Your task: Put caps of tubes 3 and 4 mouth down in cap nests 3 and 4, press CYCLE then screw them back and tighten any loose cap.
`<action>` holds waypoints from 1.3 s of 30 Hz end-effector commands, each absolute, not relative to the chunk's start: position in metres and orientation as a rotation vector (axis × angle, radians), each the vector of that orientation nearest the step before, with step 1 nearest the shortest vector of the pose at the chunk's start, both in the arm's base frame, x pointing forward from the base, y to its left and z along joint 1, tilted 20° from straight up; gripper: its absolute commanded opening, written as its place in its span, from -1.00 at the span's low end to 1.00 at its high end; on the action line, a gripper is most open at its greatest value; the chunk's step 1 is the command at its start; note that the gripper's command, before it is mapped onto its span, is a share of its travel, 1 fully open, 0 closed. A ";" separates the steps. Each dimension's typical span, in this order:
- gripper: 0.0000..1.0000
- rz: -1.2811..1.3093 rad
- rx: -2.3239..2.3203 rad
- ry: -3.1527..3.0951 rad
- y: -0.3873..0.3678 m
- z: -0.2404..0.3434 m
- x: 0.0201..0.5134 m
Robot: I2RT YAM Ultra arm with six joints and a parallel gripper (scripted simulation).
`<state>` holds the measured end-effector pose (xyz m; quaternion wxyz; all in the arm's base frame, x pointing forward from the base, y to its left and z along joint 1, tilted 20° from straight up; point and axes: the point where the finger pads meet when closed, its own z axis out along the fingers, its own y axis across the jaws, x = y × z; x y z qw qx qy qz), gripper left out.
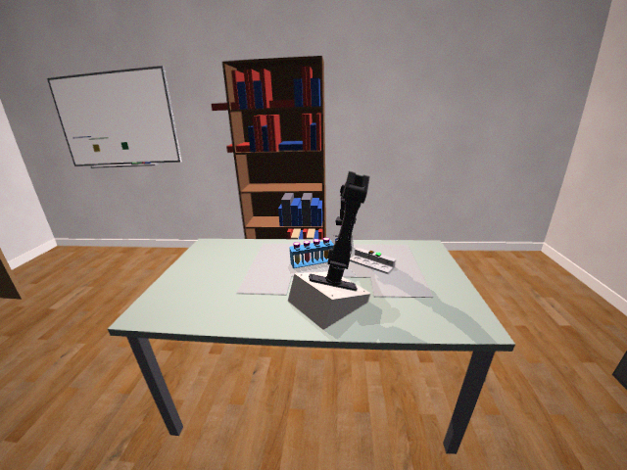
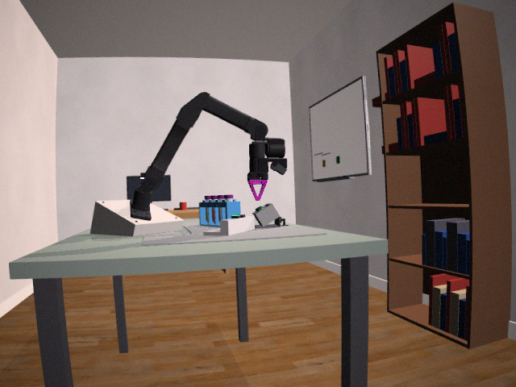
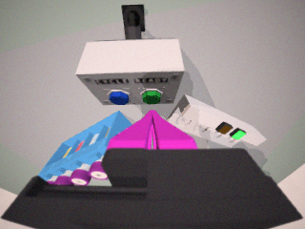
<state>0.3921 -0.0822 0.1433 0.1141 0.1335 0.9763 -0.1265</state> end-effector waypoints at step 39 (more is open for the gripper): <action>-1.00 -0.360 0.359 2.834 -0.086 0.136 0.402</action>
